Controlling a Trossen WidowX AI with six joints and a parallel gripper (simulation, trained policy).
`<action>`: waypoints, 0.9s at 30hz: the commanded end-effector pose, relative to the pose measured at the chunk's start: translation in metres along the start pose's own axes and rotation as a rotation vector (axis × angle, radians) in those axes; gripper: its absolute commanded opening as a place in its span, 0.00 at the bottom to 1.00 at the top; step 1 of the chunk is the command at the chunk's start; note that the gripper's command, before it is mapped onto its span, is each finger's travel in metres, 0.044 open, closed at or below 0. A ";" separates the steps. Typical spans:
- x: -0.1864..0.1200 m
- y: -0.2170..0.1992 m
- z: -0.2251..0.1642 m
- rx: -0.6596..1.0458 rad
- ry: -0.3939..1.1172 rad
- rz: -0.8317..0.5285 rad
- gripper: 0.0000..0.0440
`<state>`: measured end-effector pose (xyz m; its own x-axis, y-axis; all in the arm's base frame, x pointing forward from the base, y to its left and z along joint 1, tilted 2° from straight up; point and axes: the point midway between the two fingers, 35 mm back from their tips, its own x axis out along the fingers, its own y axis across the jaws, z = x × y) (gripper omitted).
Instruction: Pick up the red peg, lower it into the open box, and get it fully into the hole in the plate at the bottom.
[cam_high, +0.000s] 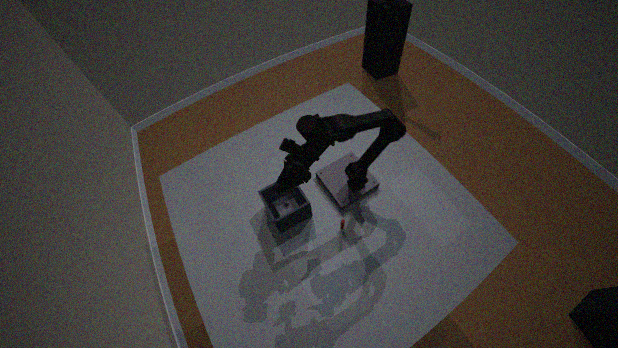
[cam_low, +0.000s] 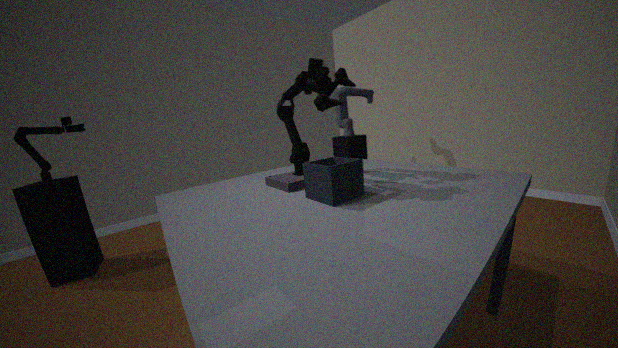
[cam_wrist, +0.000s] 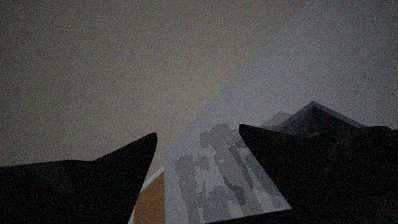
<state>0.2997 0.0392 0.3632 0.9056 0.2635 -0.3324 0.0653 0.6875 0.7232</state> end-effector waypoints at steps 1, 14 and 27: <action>0.000 -0.018 -0.018 0.067 0.079 -0.062 1.00; -0.006 -0.048 -0.090 0.290 0.384 -0.229 1.00; -0.016 -0.057 -0.159 0.462 0.615 -0.437 1.00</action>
<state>0.2237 0.0979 0.2426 0.4433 0.4537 -0.7731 0.5814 0.5109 0.6332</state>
